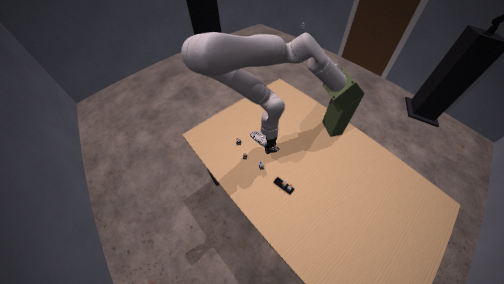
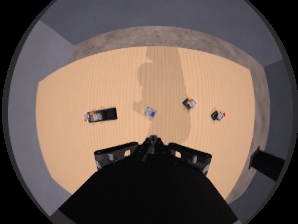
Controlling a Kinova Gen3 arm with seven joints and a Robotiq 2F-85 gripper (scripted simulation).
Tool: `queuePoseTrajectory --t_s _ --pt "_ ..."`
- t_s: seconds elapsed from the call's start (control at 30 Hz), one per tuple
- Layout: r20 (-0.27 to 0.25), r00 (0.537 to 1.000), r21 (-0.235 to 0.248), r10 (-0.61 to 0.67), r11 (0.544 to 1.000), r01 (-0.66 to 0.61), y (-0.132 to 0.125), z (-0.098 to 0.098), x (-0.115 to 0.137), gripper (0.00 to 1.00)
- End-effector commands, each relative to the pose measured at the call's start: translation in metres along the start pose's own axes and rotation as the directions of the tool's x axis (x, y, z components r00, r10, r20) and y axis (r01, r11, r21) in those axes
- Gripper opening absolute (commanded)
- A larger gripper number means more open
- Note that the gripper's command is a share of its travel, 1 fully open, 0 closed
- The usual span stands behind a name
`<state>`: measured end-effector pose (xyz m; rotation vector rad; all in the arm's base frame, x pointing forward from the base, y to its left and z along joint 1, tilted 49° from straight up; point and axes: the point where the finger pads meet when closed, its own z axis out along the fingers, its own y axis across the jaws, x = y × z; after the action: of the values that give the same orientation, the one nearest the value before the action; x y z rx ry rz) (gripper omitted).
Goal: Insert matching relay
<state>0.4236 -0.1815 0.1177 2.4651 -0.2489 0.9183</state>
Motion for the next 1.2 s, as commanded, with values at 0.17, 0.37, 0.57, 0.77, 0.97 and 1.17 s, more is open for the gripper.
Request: queuePoseTrajectory --t_s 0.17,0.37,0.57,0.77,0.97,1.17 --pt "-0.004 1.000 0.000 0.004 1.000 -0.004 -0.001 0.000 0.001 0.00" --pt "0.011 0.995 -0.003 0.097 0.995 -0.097 0.008 0.002 0.007 0.00" --pt "0.015 0.952 -0.012 0.305 0.952 -0.304 0.032 0.003 0.027 0.00" --pt "0.012 0.852 -0.012 0.523 0.852 -0.523 0.063 -0.001 0.052 0.00" --pt "0.007 0.738 -0.001 0.674 0.738 -0.674 0.090 -0.008 0.074 0.00" --pt "-0.003 0.715 0.003 0.699 0.715 -0.699 0.097 -0.009 0.080 0.53"
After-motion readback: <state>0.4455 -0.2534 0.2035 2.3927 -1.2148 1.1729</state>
